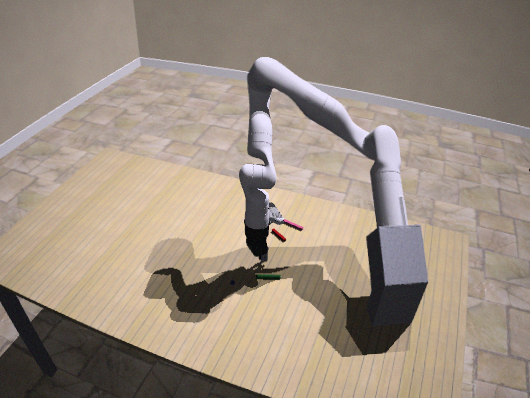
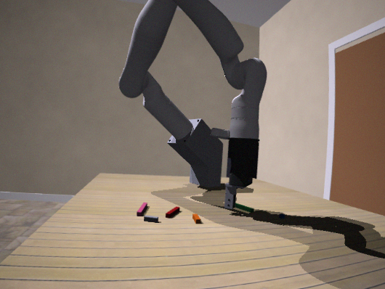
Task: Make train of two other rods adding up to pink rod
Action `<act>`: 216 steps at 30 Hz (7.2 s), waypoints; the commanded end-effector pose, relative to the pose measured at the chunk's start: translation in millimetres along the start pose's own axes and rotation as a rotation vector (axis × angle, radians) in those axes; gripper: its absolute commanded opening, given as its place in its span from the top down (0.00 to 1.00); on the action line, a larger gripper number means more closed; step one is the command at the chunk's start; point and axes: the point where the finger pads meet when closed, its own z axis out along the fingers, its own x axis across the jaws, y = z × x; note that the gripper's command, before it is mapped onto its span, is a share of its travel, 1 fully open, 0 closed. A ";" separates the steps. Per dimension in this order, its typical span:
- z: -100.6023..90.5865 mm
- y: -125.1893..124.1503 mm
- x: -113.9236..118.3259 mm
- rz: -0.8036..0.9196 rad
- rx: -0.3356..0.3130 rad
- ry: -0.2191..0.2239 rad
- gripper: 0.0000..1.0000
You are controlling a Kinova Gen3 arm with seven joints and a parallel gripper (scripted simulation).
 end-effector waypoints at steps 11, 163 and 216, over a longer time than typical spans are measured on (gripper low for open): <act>2.3 -1.2 1.3 -0.002 0.004 0.001 0.76; 13.6 -1.1 1.7 -0.002 0.004 0.001 0.46; -75.7 -0.8 1.6 -0.002 0.004 0.001 0.00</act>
